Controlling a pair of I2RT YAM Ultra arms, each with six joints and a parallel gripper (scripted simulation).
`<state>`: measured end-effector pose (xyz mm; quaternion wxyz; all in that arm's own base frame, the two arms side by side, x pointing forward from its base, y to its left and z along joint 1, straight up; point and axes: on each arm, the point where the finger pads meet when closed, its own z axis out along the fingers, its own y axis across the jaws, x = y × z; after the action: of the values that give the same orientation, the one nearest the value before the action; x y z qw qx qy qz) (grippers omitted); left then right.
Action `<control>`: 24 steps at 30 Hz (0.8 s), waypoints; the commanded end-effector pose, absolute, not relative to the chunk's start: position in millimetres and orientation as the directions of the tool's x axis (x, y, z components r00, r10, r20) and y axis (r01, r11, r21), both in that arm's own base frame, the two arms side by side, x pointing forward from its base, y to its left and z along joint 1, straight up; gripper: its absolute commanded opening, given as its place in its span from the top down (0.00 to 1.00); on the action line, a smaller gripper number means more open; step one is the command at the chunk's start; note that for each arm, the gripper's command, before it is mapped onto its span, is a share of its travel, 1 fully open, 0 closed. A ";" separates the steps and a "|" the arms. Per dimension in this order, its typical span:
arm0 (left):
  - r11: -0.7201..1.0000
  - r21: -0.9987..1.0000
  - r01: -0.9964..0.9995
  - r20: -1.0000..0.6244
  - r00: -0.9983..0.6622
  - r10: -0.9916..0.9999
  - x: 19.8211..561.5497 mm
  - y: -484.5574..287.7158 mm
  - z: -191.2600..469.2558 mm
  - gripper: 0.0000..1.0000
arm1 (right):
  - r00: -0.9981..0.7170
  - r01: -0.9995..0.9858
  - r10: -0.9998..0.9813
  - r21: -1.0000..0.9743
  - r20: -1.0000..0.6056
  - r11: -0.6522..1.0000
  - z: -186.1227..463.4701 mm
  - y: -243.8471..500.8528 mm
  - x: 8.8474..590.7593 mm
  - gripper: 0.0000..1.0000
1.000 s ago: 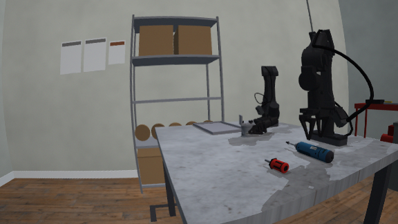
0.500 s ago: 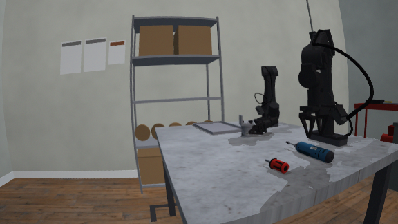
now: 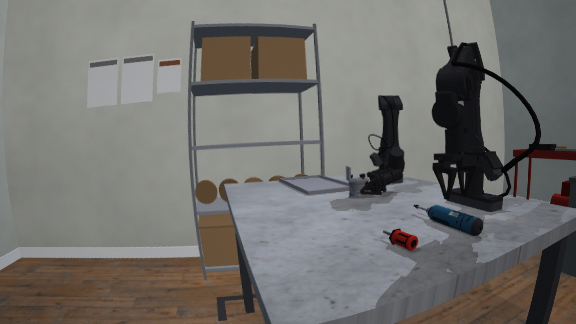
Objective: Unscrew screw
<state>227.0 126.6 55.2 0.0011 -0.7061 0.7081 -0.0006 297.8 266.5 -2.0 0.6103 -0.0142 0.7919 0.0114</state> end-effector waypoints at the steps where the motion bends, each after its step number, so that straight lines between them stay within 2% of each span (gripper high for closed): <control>1: 0.005 -0.007 -1.000 -0.004 -0.005 -1.000 227.9 127.1 57.8 0.35 | -0.250 -0.035 0.001 0.010 -0.968 0.999 1.0 267.5 298.8 0.23; 15: 0.005 -0.007 -1.000 -0.004 -0.005 -1.000 227.9 127.1 57.8 0.35 | -0.250 -0.035 0.001 0.010 -0.968 0.999 1.0 267.5 298.8 0.23; 16: 0.005 -0.007 -1.000 -0.004 -0.005 -1.000 227.9 127.1 57.8 0.35 | -0.250 -0.035 0.001 0.010 -0.968 0.999 1.0 267.5 298.8 0.14; 24: 0.005 -0.007 -1.000 -0.004 -0.005 -1.000 227.9 127.1 57.8 0.35 | -0.250 -0.035 0.001 0.010 -0.968 0.999 1.0 267.5 298.8 0.14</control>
<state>227.0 126.6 55.2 0.0011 -0.7061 0.7081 -0.0006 297.8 266.5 -2.0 0.6103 -0.0142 0.7919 0.0114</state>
